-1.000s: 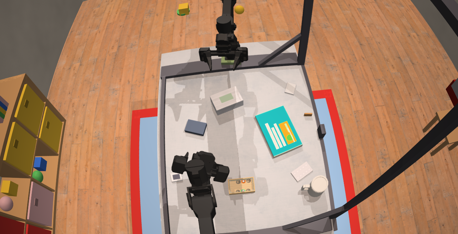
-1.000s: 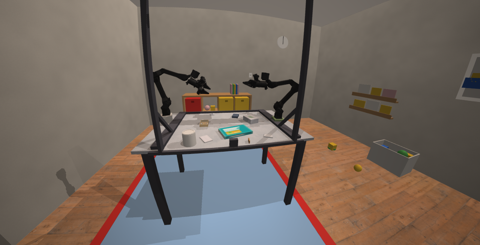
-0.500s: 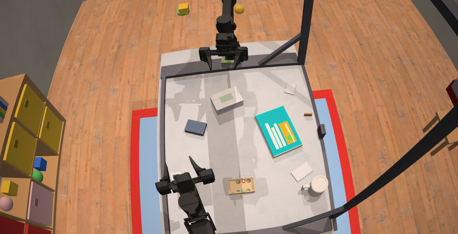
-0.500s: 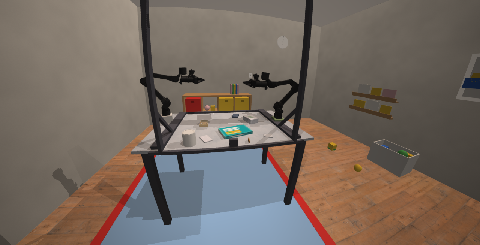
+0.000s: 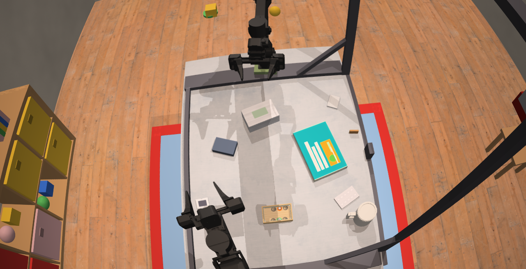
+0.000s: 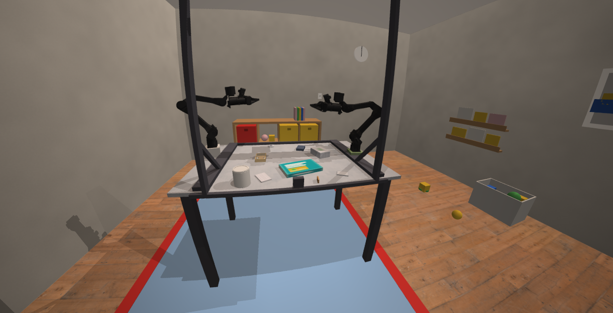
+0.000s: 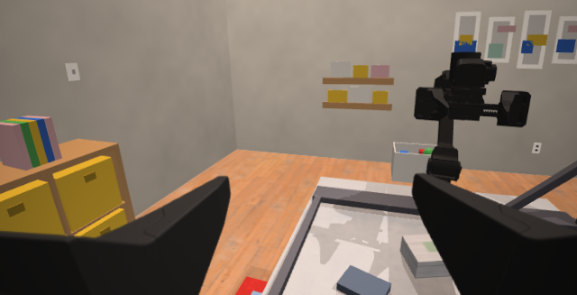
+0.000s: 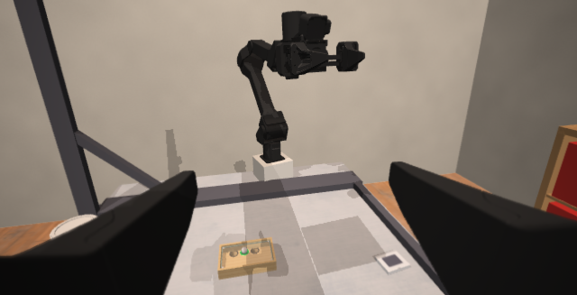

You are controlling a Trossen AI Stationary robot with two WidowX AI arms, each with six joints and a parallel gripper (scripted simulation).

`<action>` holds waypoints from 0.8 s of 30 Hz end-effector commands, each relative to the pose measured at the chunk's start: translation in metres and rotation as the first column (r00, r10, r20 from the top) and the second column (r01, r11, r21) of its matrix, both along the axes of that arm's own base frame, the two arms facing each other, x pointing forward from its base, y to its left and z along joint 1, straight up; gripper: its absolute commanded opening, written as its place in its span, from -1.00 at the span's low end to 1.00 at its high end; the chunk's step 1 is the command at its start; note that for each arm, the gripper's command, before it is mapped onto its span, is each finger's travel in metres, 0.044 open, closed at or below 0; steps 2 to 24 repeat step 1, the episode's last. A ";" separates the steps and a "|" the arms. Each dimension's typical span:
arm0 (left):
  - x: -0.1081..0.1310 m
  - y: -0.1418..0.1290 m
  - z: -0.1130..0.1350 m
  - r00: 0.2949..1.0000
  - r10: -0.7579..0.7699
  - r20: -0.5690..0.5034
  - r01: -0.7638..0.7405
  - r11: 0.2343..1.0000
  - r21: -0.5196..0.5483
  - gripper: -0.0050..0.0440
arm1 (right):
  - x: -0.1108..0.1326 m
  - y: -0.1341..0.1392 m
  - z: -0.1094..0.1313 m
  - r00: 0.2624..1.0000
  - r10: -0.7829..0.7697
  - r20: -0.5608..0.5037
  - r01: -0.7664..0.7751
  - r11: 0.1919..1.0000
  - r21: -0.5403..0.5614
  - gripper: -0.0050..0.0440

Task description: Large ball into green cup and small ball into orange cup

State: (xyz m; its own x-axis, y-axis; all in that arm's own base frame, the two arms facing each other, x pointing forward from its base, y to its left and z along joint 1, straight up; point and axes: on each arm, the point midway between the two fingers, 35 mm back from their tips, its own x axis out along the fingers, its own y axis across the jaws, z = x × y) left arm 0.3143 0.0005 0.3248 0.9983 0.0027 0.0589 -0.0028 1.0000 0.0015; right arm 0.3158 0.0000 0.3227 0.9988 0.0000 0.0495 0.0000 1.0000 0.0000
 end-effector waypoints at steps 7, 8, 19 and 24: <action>-0.003 0.001 0.003 1.000 0.002 0.011 -0.002 1.000 0.003 0.82 | -0.003 0.000 0.014 0.999 0.000 0.036 0.000 1.000 0.000 0.84; -0.003 0.001 0.003 1.000 0.002 0.011 -0.002 1.000 0.003 0.82 | -0.003 0.000 0.014 0.999 0.000 0.036 0.000 1.000 0.000 0.84; -0.003 0.001 0.003 1.000 0.002 0.011 -0.002 1.000 0.003 0.82 | -0.003 0.000 0.014 0.999 0.000 0.036 0.000 1.000 0.000 0.84; -0.003 0.001 0.003 1.000 0.002 0.011 -0.002 1.000 0.003 0.82 | -0.003 0.000 0.014 0.999 0.000 0.036 0.000 1.000 0.000 0.84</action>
